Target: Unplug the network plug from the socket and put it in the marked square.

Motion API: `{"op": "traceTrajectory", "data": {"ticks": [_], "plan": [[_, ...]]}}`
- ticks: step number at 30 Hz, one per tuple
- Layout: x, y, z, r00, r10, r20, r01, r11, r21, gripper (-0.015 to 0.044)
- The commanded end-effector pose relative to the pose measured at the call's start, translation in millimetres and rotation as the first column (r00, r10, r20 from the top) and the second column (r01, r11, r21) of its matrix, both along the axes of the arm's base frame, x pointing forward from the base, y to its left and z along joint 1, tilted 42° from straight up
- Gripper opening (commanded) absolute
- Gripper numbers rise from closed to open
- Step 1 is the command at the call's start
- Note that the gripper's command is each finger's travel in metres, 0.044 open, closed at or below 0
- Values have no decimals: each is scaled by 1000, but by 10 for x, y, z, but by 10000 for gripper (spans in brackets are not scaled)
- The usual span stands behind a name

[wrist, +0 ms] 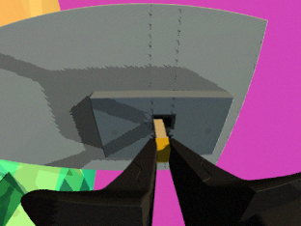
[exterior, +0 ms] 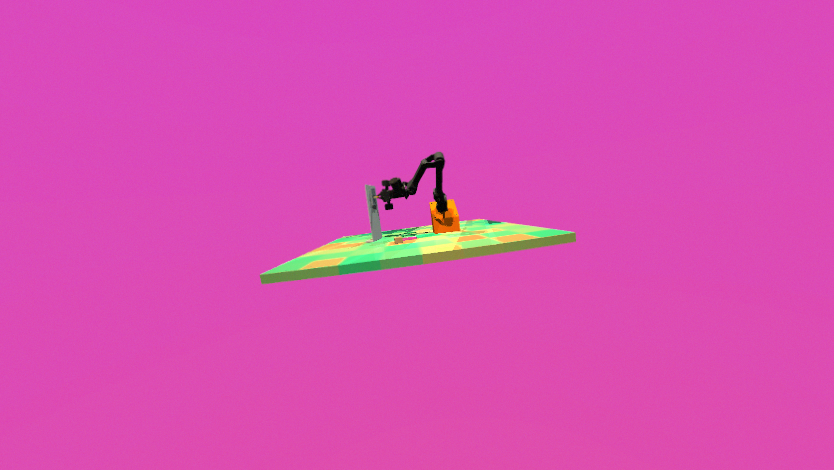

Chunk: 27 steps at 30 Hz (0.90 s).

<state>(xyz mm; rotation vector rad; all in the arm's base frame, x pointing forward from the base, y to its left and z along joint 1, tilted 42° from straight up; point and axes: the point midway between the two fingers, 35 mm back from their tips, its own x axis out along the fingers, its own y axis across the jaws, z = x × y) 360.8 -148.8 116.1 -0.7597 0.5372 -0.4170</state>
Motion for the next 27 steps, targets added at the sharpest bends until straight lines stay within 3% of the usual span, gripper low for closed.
{"op": "traceTrajectory", "data": {"ticks": [1,27], "plan": [[-27,12,6,1000,3,-2,-3,1000,-2,0],[-149,64,24,1000,3,-3,-3,1000,-2,0]]}}
